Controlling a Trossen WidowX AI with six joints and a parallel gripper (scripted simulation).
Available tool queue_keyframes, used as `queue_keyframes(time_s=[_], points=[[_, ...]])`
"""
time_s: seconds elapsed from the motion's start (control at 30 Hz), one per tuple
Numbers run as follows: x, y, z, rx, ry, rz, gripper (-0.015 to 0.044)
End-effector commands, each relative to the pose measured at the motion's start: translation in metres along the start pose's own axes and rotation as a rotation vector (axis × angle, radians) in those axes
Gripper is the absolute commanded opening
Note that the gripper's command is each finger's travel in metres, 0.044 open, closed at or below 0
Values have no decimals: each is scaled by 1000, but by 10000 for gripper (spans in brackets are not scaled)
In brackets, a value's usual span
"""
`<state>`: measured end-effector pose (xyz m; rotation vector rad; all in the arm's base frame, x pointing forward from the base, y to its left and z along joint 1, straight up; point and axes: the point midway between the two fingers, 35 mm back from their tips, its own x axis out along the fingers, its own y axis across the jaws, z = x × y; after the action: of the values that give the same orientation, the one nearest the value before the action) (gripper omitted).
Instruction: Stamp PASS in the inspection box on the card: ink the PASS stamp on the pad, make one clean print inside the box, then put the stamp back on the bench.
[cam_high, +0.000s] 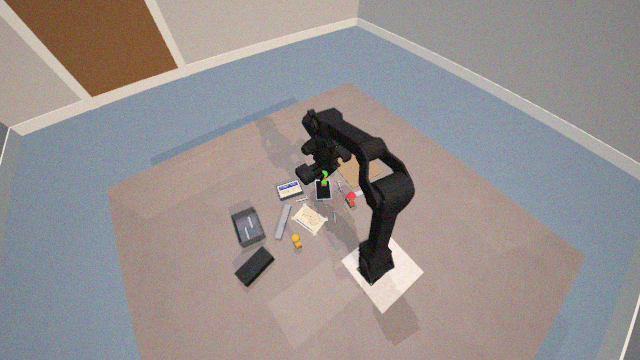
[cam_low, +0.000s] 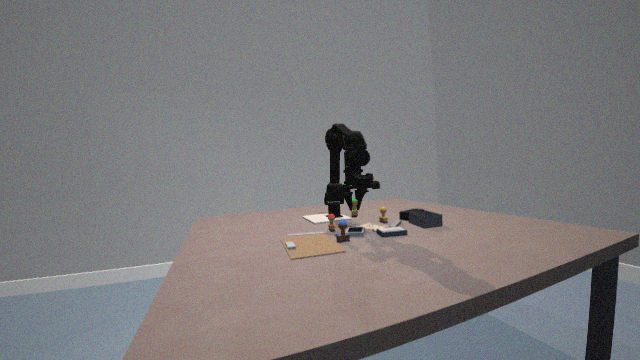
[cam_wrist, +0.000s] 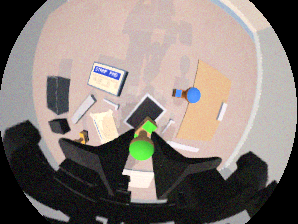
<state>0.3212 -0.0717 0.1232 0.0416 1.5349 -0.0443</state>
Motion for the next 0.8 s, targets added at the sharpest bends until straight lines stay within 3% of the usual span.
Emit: queue_keyframes(time_s=[0.0, 0.77], points=[[-5, 1, 0, -6, -2, 2, 0], [-7, 77, -34, -772, -3, 12, 0]])
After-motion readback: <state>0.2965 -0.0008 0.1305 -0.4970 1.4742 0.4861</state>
